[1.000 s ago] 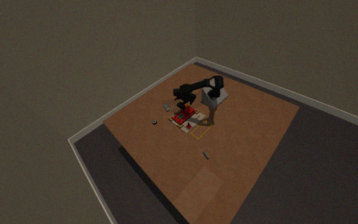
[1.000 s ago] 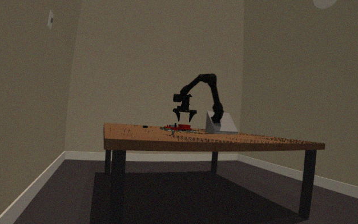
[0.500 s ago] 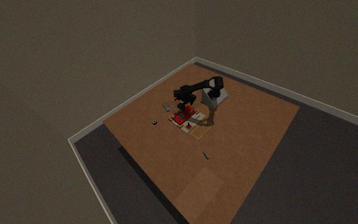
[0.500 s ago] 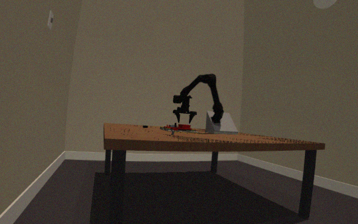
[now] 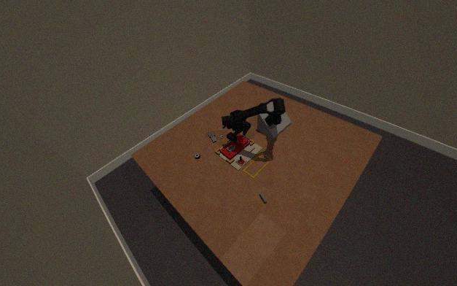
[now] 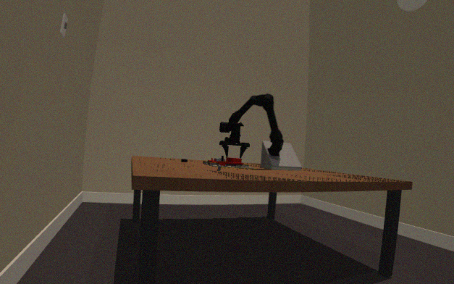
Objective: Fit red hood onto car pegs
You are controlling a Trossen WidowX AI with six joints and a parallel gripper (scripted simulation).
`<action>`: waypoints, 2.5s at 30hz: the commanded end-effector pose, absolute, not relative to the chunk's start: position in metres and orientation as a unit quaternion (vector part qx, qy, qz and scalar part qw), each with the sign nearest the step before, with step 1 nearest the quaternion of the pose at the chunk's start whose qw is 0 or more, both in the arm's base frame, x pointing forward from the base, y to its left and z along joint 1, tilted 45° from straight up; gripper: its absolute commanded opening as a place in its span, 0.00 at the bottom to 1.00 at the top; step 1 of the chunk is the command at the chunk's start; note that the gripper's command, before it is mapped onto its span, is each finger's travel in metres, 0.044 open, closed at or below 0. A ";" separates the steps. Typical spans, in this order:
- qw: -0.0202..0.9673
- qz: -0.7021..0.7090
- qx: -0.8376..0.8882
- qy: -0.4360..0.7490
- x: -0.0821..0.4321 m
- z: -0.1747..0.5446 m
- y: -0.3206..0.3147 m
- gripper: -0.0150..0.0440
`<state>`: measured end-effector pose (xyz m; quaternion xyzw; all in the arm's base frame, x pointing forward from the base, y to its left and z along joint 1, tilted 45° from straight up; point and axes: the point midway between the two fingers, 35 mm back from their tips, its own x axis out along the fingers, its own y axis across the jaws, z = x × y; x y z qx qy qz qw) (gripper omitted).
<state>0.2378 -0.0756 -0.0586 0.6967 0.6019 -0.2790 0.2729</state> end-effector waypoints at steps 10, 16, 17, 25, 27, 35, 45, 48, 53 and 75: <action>0.270 -0.279 0.698 0.602 0.238 -0.063 -0.070 1.00; 0.270 -0.279 0.698 0.602 0.238 -0.065 -0.068 1.00; 0.270 -0.279 0.698 0.602 0.239 -0.065 -0.068 1.00; 0.270 -0.278 0.698 0.602 0.239 -0.068 -0.065 1.00; 0.270 -0.278 0.698 0.602 0.239 -0.069 -0.064 1.00; 0.270 -0.278 0.698 0.602 0.239 -0.072 -0.062 1.00; 0.273 -0.279 0.697 0.602 0.240 -0.071 -0.063 0.81; 0.273 -0.279 0.697 0.602 0.240 -0.071 -0.063 0.78; 0.272 -0.279 0.698 0.602 0.240 -0.071 -0.063 0.62; 0.272 -0.280 0.697 0.601 0.234 -0.039 -0.095 0.25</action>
